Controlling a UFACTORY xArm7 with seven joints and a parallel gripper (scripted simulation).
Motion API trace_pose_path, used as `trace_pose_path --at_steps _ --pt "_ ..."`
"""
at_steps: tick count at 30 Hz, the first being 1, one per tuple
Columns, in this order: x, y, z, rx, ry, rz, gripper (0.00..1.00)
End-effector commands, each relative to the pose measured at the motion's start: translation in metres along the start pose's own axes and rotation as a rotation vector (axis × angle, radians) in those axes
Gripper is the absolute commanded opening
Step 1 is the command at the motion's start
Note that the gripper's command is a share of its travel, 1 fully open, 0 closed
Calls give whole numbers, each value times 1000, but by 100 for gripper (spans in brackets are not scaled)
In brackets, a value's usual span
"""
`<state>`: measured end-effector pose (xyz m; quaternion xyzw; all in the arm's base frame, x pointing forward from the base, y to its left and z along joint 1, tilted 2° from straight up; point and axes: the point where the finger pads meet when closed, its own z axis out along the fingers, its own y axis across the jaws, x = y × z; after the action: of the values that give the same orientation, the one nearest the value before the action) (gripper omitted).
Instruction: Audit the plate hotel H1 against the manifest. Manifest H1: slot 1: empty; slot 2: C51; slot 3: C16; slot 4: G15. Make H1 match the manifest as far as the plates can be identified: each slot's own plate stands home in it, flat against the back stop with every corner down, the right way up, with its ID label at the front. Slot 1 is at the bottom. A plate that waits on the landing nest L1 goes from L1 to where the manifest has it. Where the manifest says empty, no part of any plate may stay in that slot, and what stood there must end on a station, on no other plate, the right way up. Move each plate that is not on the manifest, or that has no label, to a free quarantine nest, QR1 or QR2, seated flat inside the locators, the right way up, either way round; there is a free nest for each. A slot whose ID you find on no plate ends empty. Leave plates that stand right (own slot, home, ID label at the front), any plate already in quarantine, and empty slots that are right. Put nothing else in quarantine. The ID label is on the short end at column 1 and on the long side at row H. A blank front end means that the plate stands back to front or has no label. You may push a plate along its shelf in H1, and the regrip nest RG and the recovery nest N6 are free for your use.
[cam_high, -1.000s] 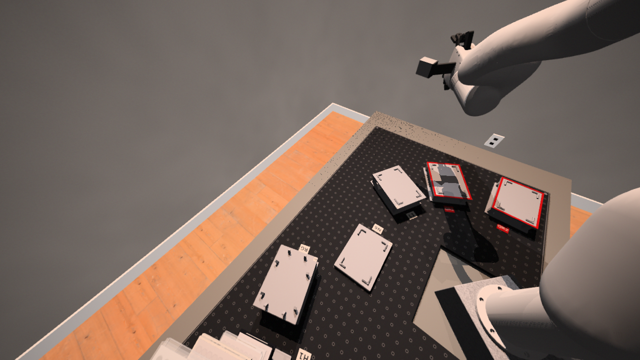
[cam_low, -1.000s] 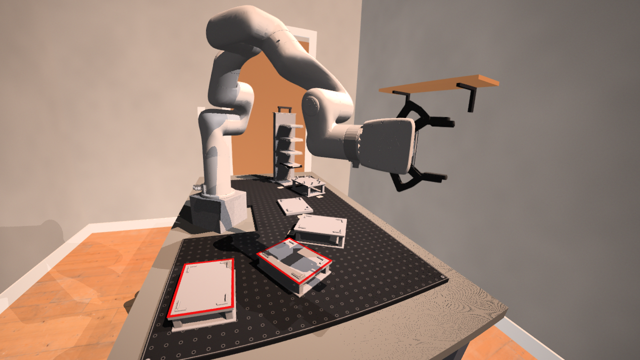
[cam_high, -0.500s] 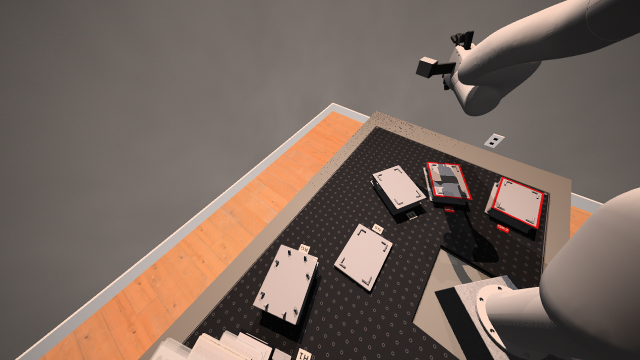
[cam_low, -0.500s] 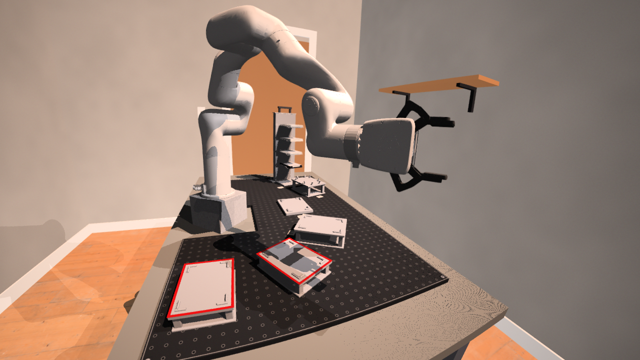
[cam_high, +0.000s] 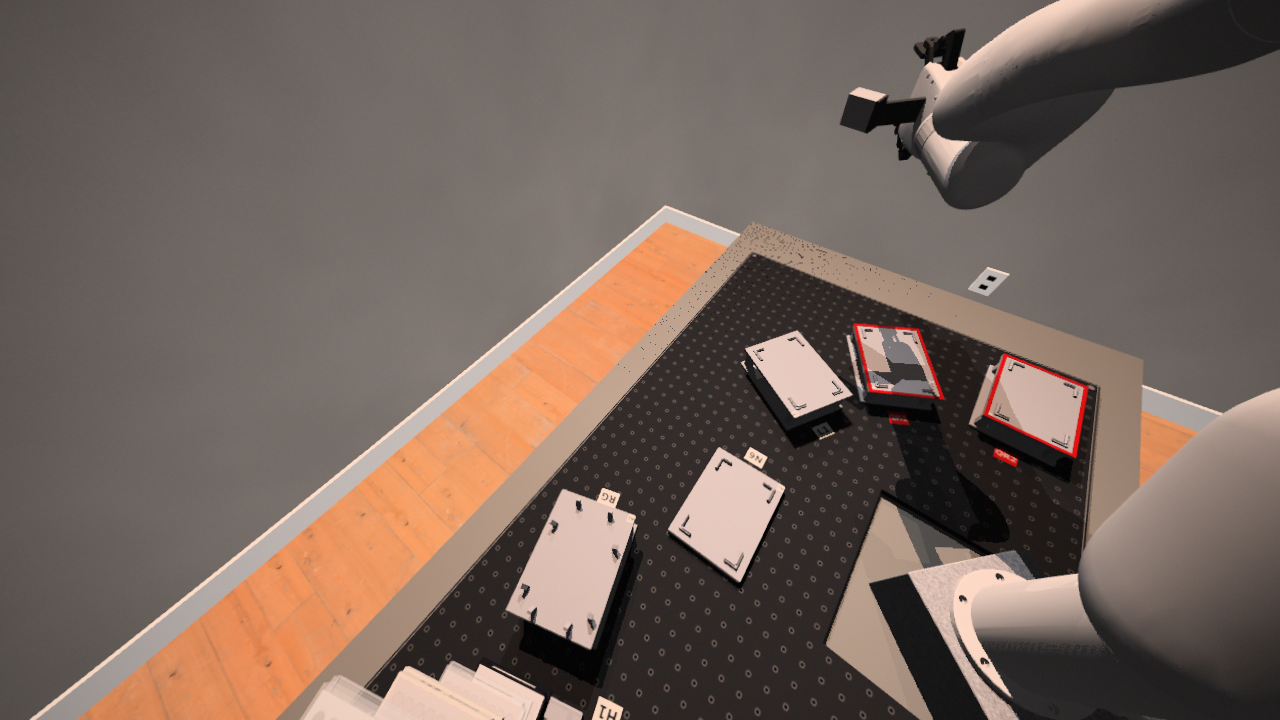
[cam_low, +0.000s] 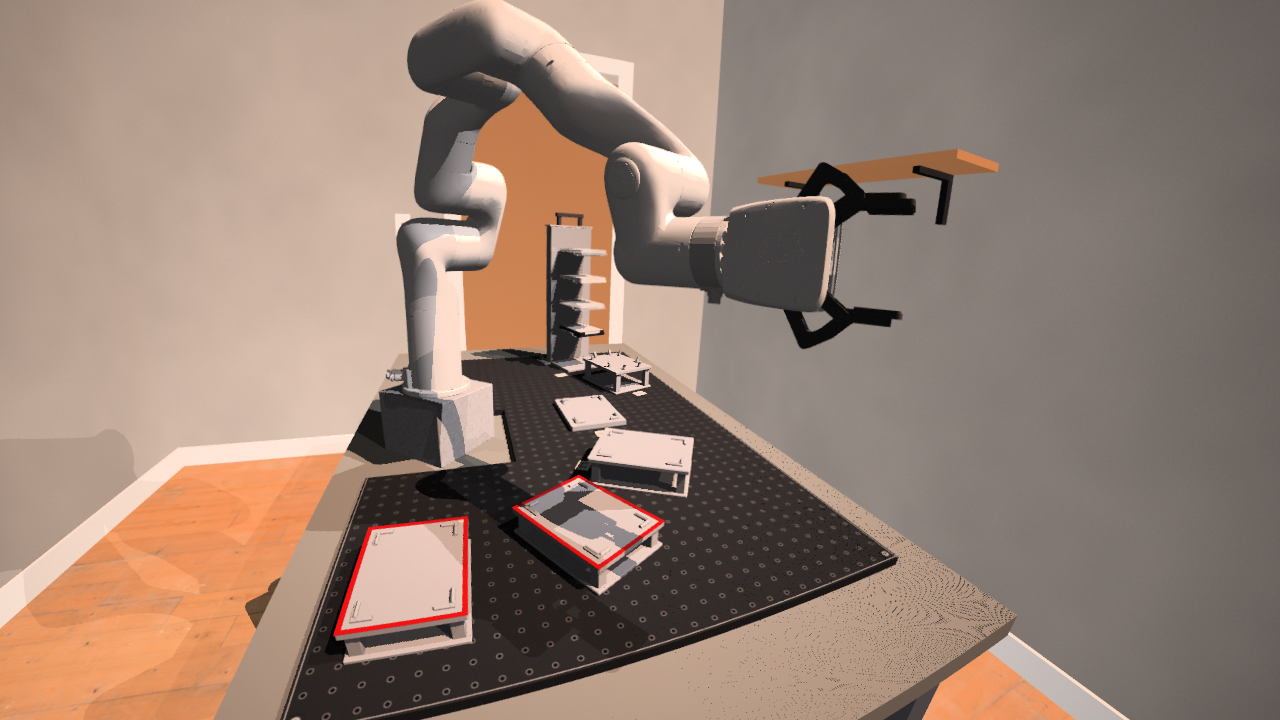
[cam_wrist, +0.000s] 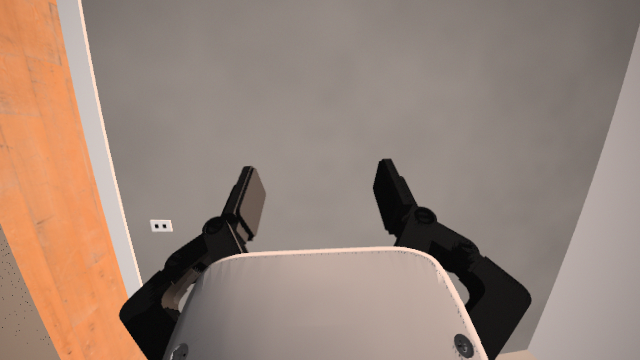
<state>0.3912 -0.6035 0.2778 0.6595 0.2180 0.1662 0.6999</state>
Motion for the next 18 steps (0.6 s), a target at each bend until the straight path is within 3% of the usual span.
trace_pose_path --at_steps 1,18 --pt "-2 15 1 -4 -1 0 100" --pt "-7 65 3 -4 -1 0 100"
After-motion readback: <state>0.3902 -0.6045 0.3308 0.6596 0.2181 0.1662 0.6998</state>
